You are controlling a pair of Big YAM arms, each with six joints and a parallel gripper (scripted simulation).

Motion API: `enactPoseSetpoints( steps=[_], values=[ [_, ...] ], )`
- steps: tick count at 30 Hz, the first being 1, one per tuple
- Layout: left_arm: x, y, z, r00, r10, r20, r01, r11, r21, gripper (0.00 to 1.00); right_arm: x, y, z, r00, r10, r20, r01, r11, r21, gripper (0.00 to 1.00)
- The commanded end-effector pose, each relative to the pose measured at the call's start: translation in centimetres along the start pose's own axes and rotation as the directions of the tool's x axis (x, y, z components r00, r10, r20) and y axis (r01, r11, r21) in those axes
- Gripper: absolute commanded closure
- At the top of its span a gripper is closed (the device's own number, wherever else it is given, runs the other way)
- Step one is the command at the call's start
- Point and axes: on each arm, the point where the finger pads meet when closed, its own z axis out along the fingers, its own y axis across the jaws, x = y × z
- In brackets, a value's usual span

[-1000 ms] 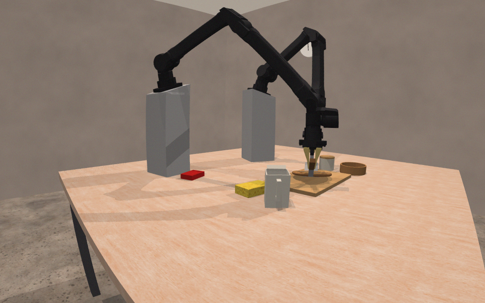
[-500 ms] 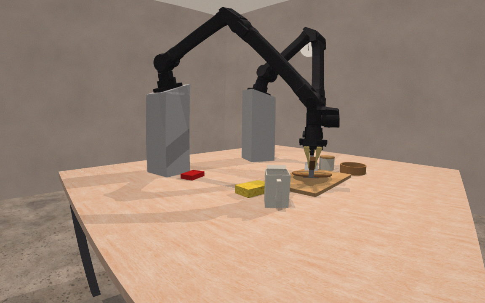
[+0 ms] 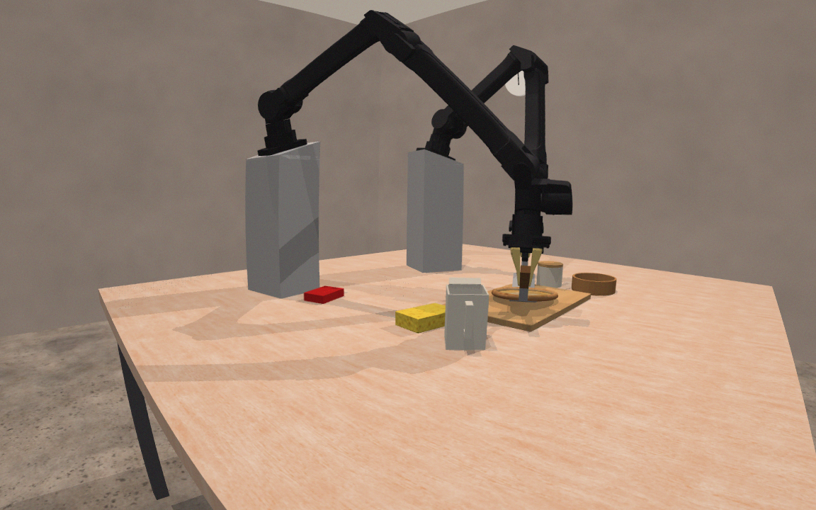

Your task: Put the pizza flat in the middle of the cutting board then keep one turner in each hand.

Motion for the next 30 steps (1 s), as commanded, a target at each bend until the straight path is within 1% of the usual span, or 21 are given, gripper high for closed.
enactPoseSetpoints(
  steps=[1, 2, 4, 5, 6, 7, 8, 11, 14, 16, 17, 19, 21, 22, 23, 25, 28, 30],
  values=[
    [-0.6, 1.7, -0.9, 1.000, -0.011, 0.023, 0.012, 0.999, -0.030, 0.94, 3.4, -2.7, -1.4, 0.999, 0.032, -0.005, -0.032, 0.998, 0.051, 0.94],
    [-0.6, 1.7, -0.9, 1.000, -0.011, 0.023, 0.012, 0.999, -0.030, 0.94, 2.3, -2.5, -1.6, 1.000, 0.020, -0.003, -0.019, 0.999, 0.045, 0.94],
    [-0.6, 1.7, -0.9, 1.000, -0.011, 0.023, 0.012, 0.999, -0.030, 0.94, 2.3, -2.5, -1.6, 1.000, 0.020, -0.003, -0.019, 0.999, 0.045, 0.94],
    [-0.6, 1.7, -0.9, 1.000, -0.011, 0.023, 0.012, 0.999, -0.030, 0.94, 1.3, -2.2, -1.9, 1.000, -0.004, -0.009, 0.004, 0.999, 0.043, 0.94],
    [-0.6, 1.7, -0.9, 1.000, -0.011, 0.023, 0.012, 0.999, -0.029, 0.94, 1.5, -3.1, -2.8, 1.000, -0.004, -0.018, 0.005, 0.997, 0.072, 0.94],
    [-0.6, 1.7, -0.9, 1.000, -0.011, 0.023, 0.012, 0.999, -0.029, 0.94, 3.1, -2.7, -1.9, 1.000, 0.017, -0.017, -0.016, 0.998, 0.059, 0.94],
    [-0.6, 1.7, -0.9, 1.000, -0.011, 0.023, 0.012, 0.999, -0.029, 0.94, 4.2, -2.7, -1.7, 0.999, 0.031, -0.018, -0.030, 0.998, 0.058, 0.94],
    [-0.6, 1.7, -0.9, 1.000, -0.011, 0.023, 0.012, 1.000, -0.029, 0.94, 5.2, -3.3, -1.9, 0.999, 0.042, -0.013, -0.041, 0.997, 0.070, 0.94],
    [-0.6, 1.7, -0.9, 1.000, -0.011, 0.023, 0.012, 1.000, -0.029, 0.94, 5.5, -3.1, -1.2, 0.999, 0.044, -0.010, -0.043, 0.997, 0.066, 0.94],
    [-0.6, 1.7, -0.9, 1.000, -0.011, 0.023, 0.012, 1.000, -0.029, 0.94, 5.9, -2.8, -1.4, 0.999, 0.038, -0.012, -0.037, 0.998, 0.055, 0.94],
    [-0.6, 1.7, -0.9, 1.000, -0.011, 0.023, 0.012, 1.000, -0.029, 0.94, 6.1, -3.0, -1.3, 0.999, 0.043, -0.019, -0.041, 0.997, 0.062, 0.94],
    [-0.6, 1.7, -0.9, 1.000, -0.011, 0.023, 0.012, 1.000, -0.029, 0.94, 4.7, -2.8, -0.9, 0.999, 0.029, -0.019, -0.028, 0.998, 0.056, 0.94],
    [-0.6, 1.7, -0.9, 1.000, -0.011, 0.023, 0.012, 1.000, -0.029, 0.94, 4.7, -2.8, -0.9, 0.999, 0.029, -0.019, -0.028, 0.998, 0.056, 0.94],
    [-0.6, 1.7, -0.9, 1.000, -0.011, 0.023, 0.012, 1.000, -0.029, 0.94, 4.1, -1.9, -0.8, 1.000, 0.010, -0.015, -0.009, 0.999, 0.044, 0.94],
    [-0.6, 1.7, -0.9, 1.000, -0.011, 0.023, 0.012, 1.000, -0.029, 0.94, 5.4, -1.5, -0.5, 1.000, 0.021, -0.008, -0.021, 0.999, 0.040, 0.94],
    [-0.6, 1.7, -0.9, 1.000, -0.011, 0.023, 0.012, 1.000, -0.029, 0.94, 6.2, -1.8, -0.8, 1.000, 0.020, -0.010, -0.020, 0.999, 0.040, 0.94],
    [-0.6, 1.7, -0.9, 1.000, -0.011, 0.023, 0.012, 1.000, -0.029, 0.94, 7.5, -3.0, -1.2, 0.999, 0.040, -0.013, -0.039, 0.997, 0.062, 0.94],
    [-0.6, 1.7, -0.9, 1.000, -0.011, 0.022, 0.012, 1.000, -0.029, 0.94, 7.6, -2.9, -0.7, 0.999, 0.044, -0.012, -0.043, 0.997, 0.064, 0.94]
  ],
)
